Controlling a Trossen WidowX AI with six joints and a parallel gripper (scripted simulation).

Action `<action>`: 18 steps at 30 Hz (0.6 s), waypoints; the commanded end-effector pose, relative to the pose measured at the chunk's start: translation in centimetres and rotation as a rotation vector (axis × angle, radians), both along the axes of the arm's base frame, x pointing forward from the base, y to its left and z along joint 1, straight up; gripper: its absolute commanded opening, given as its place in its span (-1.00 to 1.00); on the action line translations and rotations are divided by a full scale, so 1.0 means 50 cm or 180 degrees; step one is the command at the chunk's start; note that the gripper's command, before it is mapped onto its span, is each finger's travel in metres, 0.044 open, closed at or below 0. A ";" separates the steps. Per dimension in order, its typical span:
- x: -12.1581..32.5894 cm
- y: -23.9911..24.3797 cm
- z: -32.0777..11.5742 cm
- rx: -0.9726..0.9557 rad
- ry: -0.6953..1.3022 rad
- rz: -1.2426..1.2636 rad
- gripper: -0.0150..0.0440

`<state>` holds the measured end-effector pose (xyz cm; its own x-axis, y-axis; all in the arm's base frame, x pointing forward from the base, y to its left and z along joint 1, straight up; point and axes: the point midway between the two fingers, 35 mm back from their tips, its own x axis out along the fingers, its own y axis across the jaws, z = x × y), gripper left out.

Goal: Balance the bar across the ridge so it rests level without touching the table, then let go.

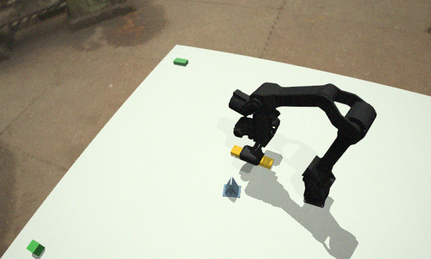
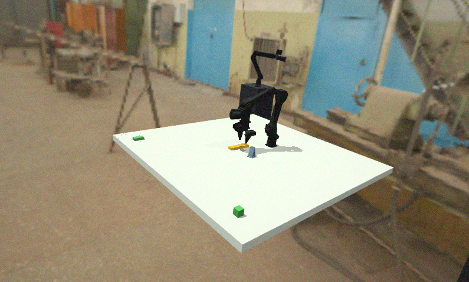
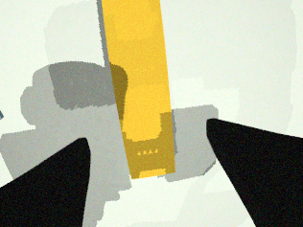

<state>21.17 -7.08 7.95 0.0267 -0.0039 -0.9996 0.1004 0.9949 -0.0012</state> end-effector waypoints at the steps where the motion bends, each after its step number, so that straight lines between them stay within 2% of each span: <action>1: -0.002 -0.001 -0.018 -0.0008 0.0025 0.0012 0.58; 18: -0.001 -0.002 -0.062 -0.0008 0.0026 0.0012 0.58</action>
